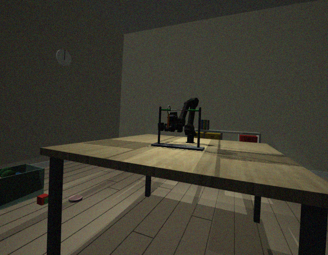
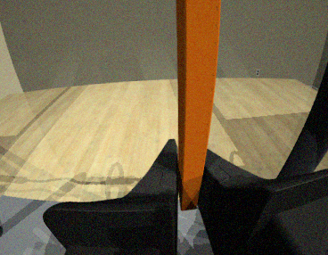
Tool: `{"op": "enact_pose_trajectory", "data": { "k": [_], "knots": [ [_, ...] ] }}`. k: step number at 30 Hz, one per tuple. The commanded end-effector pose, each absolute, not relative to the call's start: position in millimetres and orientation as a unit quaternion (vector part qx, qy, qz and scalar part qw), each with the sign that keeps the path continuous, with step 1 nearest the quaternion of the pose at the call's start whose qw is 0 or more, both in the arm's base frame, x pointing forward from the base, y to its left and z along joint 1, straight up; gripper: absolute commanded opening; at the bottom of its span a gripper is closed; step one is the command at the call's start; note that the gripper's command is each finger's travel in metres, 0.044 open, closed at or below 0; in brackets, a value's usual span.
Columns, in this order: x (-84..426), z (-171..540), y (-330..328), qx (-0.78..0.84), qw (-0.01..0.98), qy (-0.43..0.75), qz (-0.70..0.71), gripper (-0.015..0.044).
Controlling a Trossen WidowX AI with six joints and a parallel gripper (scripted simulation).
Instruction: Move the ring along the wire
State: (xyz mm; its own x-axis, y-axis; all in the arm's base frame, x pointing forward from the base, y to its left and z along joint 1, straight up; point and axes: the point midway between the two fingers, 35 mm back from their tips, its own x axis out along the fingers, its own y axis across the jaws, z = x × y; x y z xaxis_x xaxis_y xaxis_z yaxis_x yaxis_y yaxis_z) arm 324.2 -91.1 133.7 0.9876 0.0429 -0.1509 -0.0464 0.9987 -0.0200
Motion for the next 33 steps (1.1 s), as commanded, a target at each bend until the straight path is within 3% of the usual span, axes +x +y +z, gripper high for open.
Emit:
{"op": "enact_pose_trajectory", "data": {
  "k": [1,33],
  "knots": [
    [323,132,-87,-0.009,0.997,0.078,0.022,-0.015],
    [322,132,-53,0.005,0.997,0.08,0.003,-0.015]
  ]
}}
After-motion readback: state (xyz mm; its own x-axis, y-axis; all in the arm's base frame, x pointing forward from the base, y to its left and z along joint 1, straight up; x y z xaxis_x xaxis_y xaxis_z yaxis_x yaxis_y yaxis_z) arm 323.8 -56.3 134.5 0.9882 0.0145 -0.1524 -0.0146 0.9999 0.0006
